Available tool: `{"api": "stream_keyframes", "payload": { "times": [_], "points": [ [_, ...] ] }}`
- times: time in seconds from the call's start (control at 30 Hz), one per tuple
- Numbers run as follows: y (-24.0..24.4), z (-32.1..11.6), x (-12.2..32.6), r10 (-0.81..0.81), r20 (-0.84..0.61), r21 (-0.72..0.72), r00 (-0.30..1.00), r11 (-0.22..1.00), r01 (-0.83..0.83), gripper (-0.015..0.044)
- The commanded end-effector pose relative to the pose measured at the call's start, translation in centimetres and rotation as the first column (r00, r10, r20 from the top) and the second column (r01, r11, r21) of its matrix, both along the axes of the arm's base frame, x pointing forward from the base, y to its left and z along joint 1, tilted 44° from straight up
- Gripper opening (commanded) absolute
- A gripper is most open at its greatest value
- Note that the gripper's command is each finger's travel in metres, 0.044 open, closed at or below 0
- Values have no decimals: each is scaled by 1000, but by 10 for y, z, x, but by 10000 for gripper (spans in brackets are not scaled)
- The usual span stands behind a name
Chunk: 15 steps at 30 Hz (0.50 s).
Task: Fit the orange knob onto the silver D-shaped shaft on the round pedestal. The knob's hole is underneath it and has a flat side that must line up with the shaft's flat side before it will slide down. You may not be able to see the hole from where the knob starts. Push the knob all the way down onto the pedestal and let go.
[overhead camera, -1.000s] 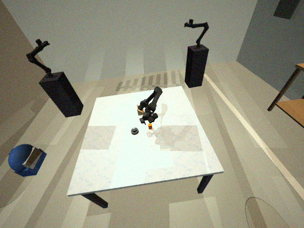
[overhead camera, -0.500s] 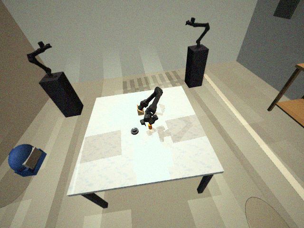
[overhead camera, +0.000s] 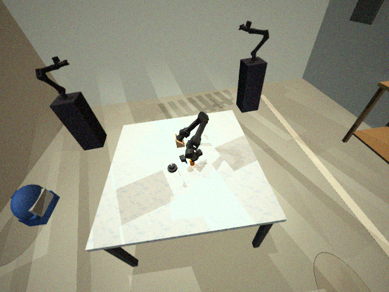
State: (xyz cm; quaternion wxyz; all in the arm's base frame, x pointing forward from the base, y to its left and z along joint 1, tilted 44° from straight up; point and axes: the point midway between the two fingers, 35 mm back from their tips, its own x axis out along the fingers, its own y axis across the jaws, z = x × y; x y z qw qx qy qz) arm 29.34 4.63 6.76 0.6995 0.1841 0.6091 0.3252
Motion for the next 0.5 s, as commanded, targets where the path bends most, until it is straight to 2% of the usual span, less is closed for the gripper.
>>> {"api": "stream_keyframes", "payload": {
  "times": [0.0,0.47],
  "points": [
    [5,-5,-1,-3,-6,6,1000,1000,3,440],
    [19,-18,-2,-2,-6,10,1000,1000,3,440]
  ]
}}
